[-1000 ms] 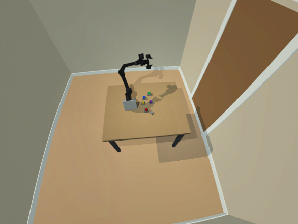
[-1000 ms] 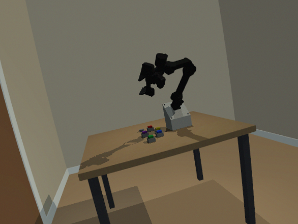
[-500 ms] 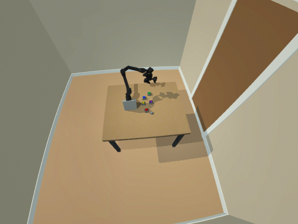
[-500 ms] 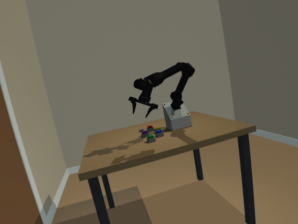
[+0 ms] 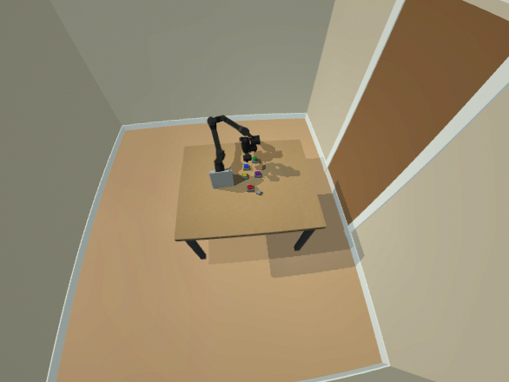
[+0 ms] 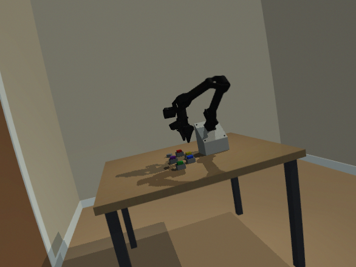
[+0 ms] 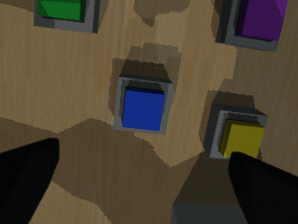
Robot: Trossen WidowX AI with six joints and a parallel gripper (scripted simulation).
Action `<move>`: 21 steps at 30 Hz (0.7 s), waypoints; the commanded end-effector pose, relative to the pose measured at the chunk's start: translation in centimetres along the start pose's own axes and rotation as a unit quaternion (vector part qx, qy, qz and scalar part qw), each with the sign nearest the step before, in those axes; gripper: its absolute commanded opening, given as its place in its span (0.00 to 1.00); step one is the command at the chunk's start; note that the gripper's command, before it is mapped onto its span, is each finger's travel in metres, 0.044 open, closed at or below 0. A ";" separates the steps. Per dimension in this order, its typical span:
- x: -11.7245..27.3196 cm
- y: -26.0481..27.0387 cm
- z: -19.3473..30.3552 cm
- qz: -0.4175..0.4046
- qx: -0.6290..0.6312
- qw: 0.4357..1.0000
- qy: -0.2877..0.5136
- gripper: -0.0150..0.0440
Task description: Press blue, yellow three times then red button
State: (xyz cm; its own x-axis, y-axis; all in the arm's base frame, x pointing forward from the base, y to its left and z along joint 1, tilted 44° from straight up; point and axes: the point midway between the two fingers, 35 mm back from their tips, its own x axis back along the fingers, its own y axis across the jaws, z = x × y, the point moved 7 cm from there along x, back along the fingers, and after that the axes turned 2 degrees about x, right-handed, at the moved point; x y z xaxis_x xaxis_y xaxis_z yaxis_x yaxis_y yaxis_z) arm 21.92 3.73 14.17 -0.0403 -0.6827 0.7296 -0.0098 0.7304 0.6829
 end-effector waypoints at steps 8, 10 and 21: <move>-4.7 -0.2 0.3 -0.005 -0.018 1.000 0.007 0.71; -6.2 -0.1 0.5 -0.007 -0.018 1.000 0.007 0.62; -6.4 -0.1 0.5 -0.007 -0.018 1.000 0.007 0.29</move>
State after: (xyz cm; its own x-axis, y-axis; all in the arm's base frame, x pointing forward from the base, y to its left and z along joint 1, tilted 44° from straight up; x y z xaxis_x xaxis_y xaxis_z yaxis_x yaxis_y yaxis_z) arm 21.87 7.96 9.70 -0.0329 -0.6939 0.7194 0.0171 0.7193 0.6945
